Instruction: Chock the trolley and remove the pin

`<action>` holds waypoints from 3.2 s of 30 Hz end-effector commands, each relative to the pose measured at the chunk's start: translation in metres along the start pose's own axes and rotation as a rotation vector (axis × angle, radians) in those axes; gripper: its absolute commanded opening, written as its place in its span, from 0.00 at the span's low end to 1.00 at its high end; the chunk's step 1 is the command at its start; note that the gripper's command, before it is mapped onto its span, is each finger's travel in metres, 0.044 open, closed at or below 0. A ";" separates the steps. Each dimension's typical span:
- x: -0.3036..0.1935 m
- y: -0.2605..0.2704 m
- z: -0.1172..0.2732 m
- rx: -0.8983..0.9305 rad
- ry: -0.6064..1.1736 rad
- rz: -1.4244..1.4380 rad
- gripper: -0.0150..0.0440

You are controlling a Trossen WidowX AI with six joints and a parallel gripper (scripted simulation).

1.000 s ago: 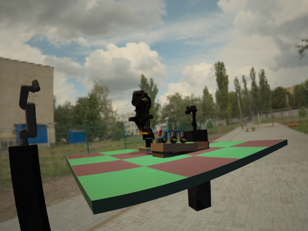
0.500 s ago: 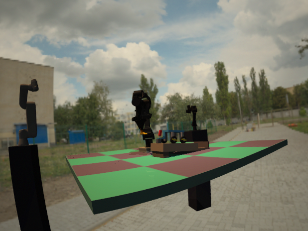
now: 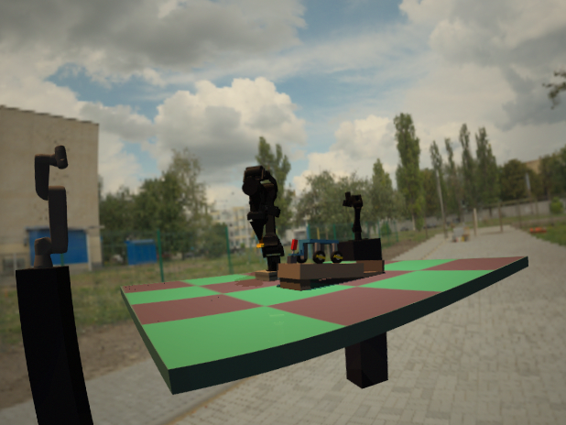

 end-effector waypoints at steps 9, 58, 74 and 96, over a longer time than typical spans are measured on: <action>0.000 -0.001 -0.001 0.008 0.002 -0.383 0.25; 0.083 0.037 -0.007 0.020 -0.003 -1.010 0.25; 0.134 0.064 -0.009 0.025 -0.007 -1.010 0.25; 0.203 0.108 -0.010 0.034 -0.011 -1.010 0.25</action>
Point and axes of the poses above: the point midway between the two fingers, 35 mm back from their tips, its own z axis back along the fingers, its own y axis across the jaws, x = y × z, the point moved 7 cm from there along z, back along the fingers, and after that the axes turned 10 degrees about -z, right-handed, at the moved point
